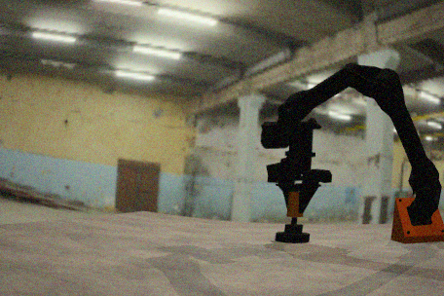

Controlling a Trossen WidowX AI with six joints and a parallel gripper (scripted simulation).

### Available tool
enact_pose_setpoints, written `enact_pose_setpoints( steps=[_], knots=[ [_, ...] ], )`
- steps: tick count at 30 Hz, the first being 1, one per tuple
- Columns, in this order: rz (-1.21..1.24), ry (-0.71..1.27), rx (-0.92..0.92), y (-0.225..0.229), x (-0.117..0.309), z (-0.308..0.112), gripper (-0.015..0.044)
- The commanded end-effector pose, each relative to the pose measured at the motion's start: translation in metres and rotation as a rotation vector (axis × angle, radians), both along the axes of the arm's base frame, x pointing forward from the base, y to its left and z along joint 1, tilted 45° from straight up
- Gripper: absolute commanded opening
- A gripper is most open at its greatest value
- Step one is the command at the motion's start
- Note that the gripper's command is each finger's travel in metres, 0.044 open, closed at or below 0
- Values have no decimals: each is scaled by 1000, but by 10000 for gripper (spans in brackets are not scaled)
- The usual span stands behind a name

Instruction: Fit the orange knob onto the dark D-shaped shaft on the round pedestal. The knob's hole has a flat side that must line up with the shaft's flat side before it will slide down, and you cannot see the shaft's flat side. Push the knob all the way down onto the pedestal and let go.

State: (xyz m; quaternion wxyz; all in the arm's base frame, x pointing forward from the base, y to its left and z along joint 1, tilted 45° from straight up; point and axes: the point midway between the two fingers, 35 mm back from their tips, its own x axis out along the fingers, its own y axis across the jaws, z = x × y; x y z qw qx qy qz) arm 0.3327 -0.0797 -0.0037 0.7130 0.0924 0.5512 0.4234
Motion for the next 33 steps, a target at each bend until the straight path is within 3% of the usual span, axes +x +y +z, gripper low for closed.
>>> enact_pose_setpoints(
  steps=[1, 28, 33],
  knots=[
    [84, -91, -5, -3, 0, 0, 0],
    [91, -98, -5, -2, 0, 1, 0],
    [179, -186, -9, -2, 0, 2, 0]
  ],
)
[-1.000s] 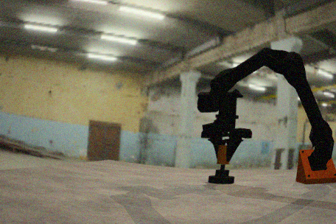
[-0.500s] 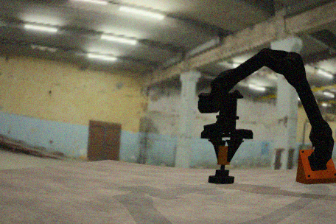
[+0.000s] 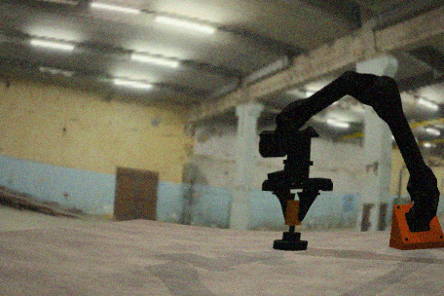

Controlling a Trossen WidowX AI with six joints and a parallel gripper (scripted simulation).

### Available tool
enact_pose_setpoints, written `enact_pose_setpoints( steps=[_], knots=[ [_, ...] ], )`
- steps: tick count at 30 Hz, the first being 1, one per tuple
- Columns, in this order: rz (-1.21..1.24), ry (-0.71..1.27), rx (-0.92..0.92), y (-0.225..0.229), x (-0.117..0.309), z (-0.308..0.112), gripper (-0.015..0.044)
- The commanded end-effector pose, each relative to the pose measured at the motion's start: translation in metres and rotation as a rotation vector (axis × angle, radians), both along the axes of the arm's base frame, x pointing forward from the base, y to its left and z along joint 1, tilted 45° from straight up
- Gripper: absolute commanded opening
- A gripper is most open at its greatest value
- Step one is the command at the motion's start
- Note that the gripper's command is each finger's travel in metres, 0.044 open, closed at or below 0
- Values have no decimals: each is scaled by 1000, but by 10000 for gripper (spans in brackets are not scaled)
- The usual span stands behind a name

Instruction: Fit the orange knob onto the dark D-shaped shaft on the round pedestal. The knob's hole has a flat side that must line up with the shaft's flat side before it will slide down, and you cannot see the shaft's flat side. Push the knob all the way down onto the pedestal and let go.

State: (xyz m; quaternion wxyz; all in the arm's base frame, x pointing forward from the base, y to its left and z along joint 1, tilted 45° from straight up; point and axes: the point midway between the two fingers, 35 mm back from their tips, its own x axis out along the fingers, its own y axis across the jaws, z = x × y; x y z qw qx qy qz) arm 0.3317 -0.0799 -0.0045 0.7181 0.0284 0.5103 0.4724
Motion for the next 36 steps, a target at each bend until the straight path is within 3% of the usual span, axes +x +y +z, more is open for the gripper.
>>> enact_pose_setpoints(
  steps=[1, 36],
  knots=[
    [81, -89, -7, -2, 2, 3, 0],
    [172, -180, -11, -2, 2, 2, 0]
  ],
)
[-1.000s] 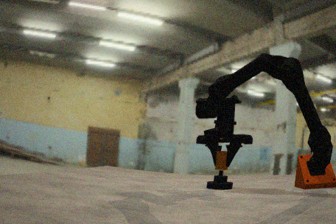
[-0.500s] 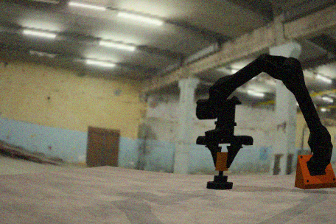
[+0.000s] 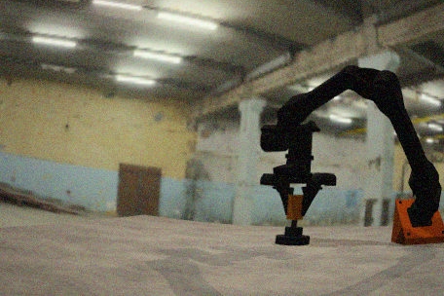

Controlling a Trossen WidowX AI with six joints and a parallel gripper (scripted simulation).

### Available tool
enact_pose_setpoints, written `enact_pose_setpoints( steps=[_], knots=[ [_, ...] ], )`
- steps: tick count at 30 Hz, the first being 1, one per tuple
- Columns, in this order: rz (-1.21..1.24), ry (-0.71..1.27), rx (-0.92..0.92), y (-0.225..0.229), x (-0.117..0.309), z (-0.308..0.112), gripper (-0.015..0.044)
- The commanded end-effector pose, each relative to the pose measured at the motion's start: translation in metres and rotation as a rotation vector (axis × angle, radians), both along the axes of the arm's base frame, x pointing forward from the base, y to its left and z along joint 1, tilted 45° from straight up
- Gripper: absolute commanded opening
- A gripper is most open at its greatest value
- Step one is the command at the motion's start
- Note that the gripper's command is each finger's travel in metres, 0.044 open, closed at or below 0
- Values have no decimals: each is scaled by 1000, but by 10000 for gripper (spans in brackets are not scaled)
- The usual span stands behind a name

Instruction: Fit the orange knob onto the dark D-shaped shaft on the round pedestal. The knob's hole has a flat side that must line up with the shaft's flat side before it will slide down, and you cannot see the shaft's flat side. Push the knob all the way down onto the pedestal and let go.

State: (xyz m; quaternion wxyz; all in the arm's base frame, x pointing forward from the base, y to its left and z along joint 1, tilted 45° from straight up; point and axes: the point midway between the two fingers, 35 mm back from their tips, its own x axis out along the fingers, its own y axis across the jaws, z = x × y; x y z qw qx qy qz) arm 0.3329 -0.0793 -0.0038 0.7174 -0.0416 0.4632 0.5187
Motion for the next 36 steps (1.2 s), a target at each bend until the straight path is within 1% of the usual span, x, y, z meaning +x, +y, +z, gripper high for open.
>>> enact_pose_setpoints(
  steps=[1, 4, 17, 32, 36],
  knots=[
    [63, -71, -3, -3, 1, 1, 0],
    [122, -130, -7, -4, 0, 0, 0],
    [122, -130, -6, -1, -1, -4, 0],
    [122, -130, -6, -3, 0, 1, 0],
    [183, -191, -10, -3, 0, 2, 0]
  ],
)
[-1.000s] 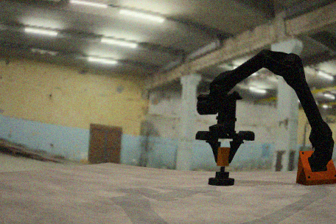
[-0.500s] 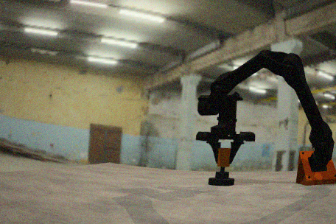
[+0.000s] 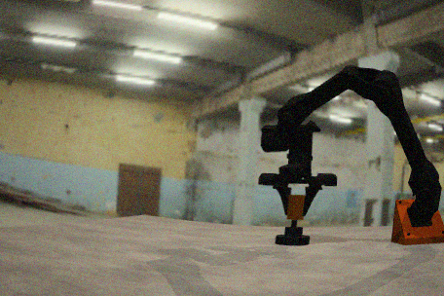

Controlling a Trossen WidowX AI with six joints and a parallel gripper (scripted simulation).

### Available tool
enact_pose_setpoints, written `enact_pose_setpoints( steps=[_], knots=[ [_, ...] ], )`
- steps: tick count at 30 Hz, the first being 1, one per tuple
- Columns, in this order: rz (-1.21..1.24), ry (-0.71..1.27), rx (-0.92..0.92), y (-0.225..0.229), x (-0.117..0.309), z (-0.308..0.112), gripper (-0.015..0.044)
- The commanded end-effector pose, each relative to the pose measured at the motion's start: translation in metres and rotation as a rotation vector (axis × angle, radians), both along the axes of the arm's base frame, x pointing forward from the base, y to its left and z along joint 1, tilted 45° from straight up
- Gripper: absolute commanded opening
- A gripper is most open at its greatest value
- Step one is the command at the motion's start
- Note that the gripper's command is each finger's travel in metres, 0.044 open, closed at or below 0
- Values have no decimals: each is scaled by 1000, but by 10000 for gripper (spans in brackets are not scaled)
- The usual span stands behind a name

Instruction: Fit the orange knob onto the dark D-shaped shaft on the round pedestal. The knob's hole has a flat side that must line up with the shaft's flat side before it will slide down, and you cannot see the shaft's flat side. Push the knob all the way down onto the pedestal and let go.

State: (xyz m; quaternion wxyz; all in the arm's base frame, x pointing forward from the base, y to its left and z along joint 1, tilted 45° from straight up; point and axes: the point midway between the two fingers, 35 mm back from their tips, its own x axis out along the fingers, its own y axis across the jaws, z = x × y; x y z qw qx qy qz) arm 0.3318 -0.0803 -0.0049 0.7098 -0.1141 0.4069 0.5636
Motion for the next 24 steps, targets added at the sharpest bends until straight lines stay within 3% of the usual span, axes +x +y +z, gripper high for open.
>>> enact_pose_setpoints(
  steps=[1, 24],
  knots=[
    [66, -73, -6, -1, 2, 3, 0],
    [126, -133, -9, 2, 1, -1, 0]
  ],
)
